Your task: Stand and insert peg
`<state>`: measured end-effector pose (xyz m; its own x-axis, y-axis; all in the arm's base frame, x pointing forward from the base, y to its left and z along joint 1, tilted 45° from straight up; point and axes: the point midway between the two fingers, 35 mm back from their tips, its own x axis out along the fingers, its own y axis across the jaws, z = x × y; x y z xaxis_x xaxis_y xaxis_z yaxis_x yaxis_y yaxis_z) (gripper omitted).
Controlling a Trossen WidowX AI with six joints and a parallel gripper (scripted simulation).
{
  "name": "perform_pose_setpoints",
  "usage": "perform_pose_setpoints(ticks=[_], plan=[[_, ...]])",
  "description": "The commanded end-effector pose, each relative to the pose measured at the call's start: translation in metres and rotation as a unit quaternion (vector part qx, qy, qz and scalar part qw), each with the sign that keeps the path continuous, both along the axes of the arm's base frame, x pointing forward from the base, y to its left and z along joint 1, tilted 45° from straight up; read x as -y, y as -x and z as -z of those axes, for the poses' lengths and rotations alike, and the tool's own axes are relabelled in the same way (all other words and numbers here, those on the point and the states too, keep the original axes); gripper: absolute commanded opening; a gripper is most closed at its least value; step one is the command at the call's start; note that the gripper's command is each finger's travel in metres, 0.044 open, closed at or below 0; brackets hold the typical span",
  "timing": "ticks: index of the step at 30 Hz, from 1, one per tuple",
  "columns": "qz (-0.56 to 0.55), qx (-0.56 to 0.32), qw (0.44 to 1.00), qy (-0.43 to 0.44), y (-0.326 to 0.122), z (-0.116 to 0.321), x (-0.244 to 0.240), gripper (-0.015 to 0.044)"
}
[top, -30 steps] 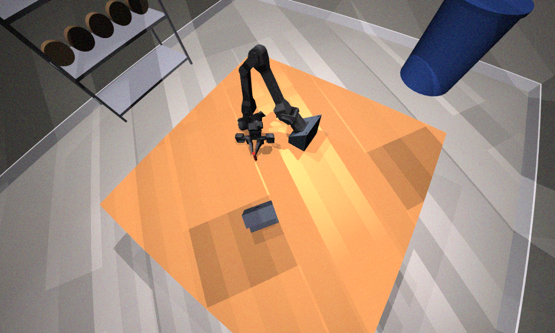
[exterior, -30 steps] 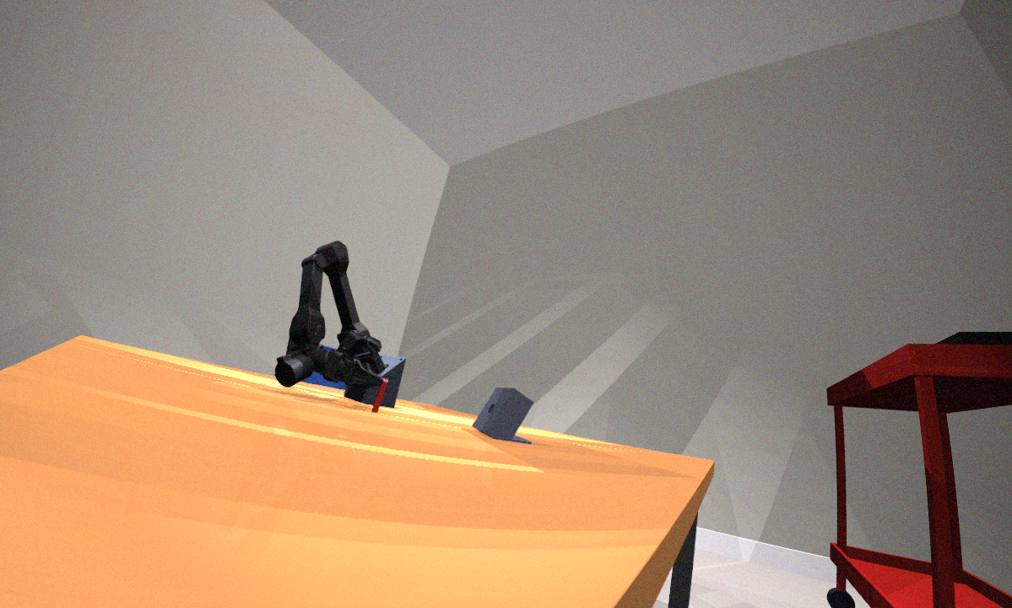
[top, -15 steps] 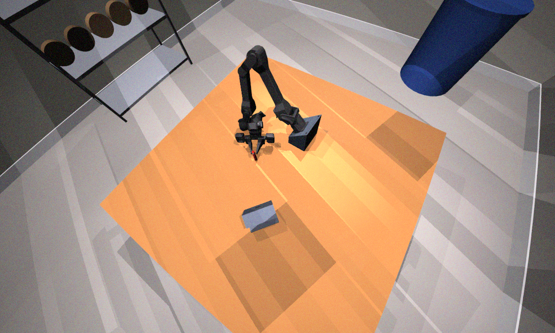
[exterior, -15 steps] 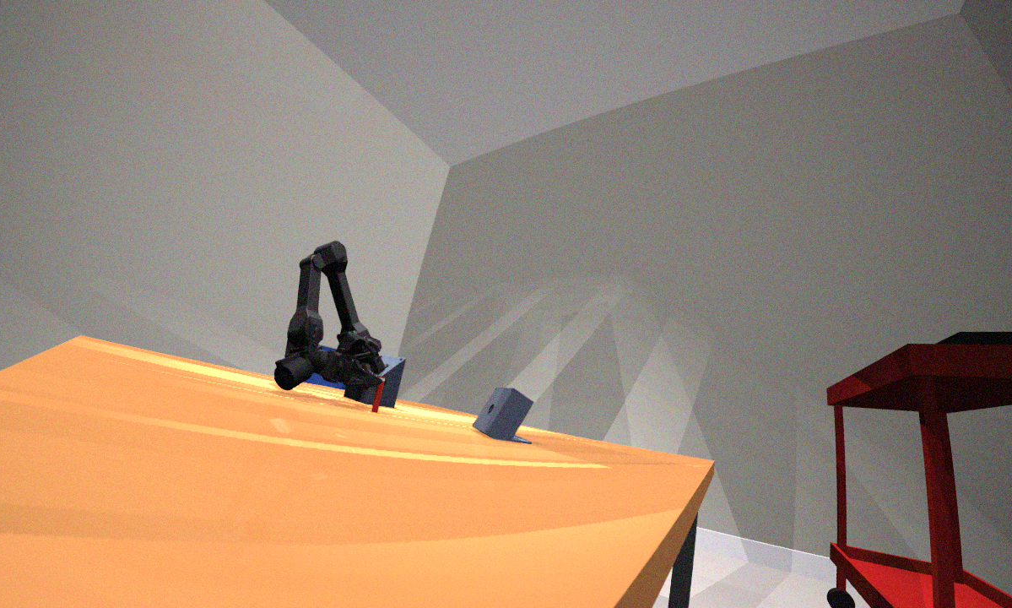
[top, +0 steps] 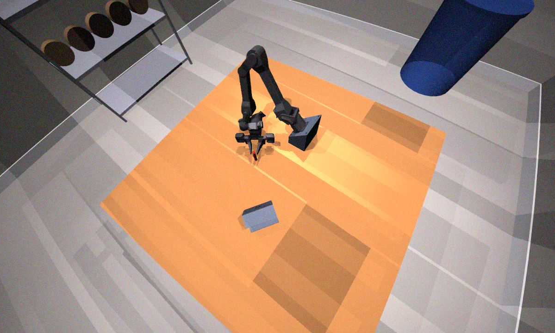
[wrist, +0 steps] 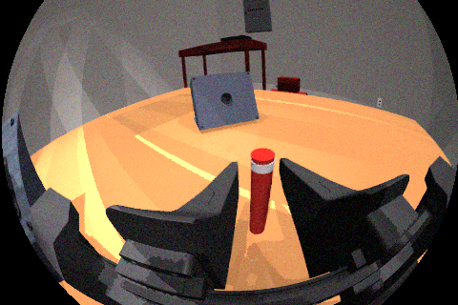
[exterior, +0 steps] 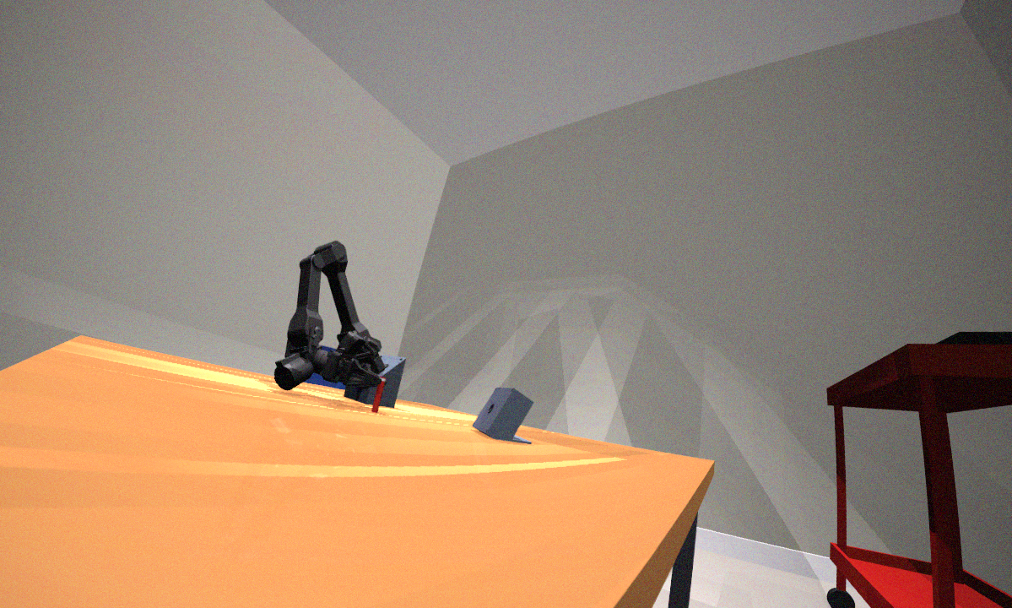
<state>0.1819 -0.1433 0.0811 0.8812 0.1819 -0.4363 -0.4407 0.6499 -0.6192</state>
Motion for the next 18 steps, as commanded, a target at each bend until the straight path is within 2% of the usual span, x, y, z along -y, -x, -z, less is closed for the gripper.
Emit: perform_pose_setpoints(ticks=[1,8,18], plan=[[0.000,0.000,1.000,0.000,0.0000,0.0000,0.0000,0.0130],[0.000,0.000,1.000,0.000,0.0000,0.0000,0.0000,0.0130],[0.000,0.000,1.000,0.000,0.0000,0.0000,0.0000,0.0393]])
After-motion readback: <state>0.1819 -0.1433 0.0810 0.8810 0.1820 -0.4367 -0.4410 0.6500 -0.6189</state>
